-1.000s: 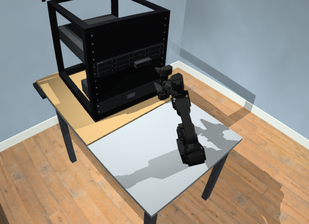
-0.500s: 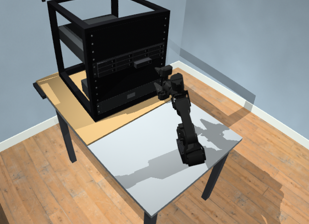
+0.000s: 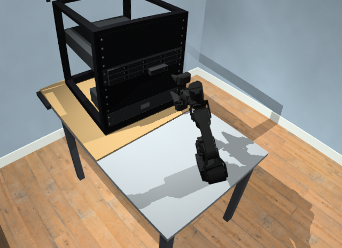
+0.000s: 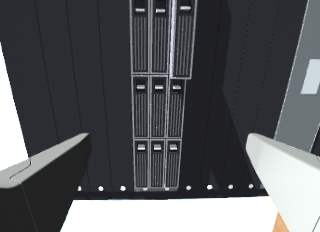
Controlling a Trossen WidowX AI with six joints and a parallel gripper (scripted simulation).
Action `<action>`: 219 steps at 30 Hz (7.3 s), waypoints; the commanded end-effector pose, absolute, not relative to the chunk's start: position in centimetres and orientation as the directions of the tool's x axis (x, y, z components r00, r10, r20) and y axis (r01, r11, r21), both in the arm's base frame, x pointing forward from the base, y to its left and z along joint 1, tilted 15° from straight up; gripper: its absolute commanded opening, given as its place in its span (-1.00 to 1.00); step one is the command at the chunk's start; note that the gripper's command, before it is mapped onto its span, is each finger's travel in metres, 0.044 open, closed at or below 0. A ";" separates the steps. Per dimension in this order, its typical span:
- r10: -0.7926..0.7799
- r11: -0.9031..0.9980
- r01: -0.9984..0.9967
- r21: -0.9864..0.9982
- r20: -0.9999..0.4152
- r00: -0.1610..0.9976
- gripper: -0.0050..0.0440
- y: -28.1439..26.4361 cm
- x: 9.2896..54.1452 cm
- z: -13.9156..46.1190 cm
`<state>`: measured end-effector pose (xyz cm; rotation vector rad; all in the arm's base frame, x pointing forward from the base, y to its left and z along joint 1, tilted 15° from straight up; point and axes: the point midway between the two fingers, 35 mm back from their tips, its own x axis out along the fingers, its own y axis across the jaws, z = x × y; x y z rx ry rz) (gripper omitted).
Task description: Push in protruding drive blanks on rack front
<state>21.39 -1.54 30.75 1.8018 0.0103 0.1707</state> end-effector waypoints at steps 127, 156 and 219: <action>0.101 -0.241 -0.090 0.966 0.118 0.988 -1.00 12.7 29.6 37.4; 0.101 -0.241 -0.090 0.966 0.118 0.988 -1.00 15.1 31.0 38.5; 0.078 0.193 -0.121 0.974 0.107 0.991 -1.00 11.1 34.6 37.6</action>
